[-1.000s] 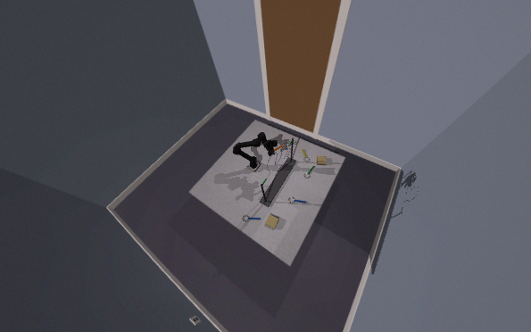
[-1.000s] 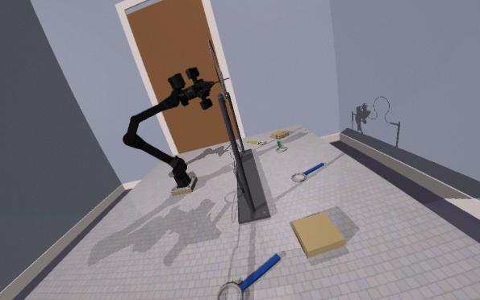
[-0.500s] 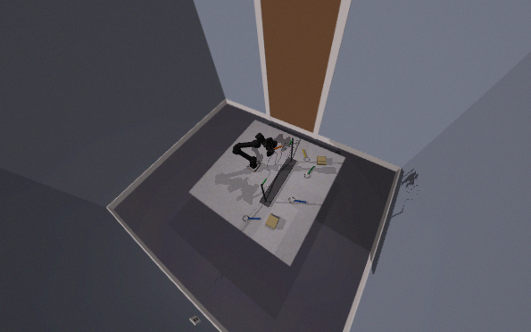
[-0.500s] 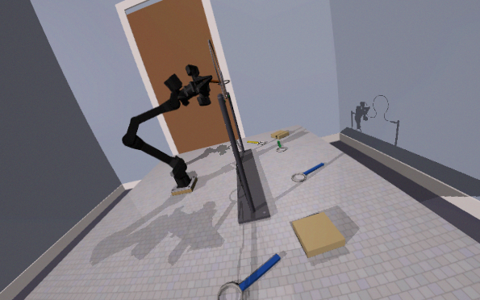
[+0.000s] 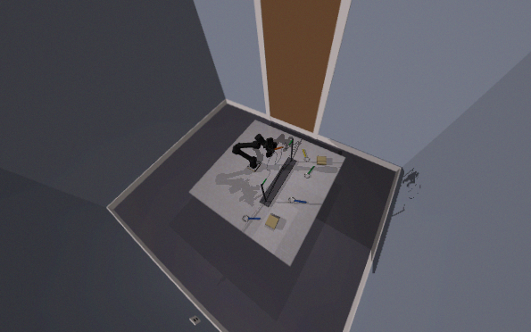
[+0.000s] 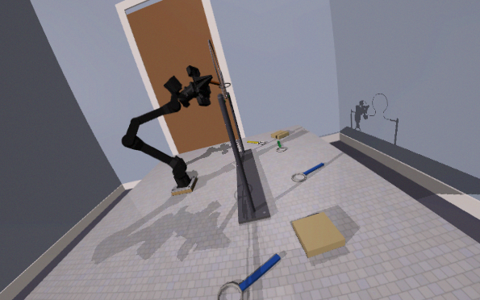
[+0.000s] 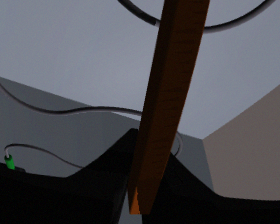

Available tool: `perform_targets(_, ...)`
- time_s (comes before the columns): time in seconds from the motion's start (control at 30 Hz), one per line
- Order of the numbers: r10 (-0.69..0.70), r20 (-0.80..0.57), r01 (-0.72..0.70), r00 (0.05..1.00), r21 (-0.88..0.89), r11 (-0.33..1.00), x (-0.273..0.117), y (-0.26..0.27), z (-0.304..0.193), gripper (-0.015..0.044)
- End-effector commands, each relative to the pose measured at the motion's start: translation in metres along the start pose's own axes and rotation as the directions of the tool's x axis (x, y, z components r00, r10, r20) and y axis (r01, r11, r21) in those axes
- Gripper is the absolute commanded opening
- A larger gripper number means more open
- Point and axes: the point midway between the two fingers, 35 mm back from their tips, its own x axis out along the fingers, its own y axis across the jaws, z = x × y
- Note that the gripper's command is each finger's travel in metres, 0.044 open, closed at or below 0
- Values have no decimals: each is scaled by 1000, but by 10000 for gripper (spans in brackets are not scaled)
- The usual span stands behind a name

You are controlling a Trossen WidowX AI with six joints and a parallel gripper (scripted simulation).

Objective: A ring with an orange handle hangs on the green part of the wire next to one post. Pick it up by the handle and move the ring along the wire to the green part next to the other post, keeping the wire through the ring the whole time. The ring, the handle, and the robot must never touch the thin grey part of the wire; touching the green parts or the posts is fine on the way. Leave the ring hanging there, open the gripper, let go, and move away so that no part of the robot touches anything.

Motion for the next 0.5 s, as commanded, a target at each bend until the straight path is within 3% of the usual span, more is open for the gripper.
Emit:
perform_targets(0.0,2,-1,-2,1000,13,1000,-1,5,-1,-150)
perform_targets(0.47,102,-17,-96,995,197,976,-7,44,2,-150)
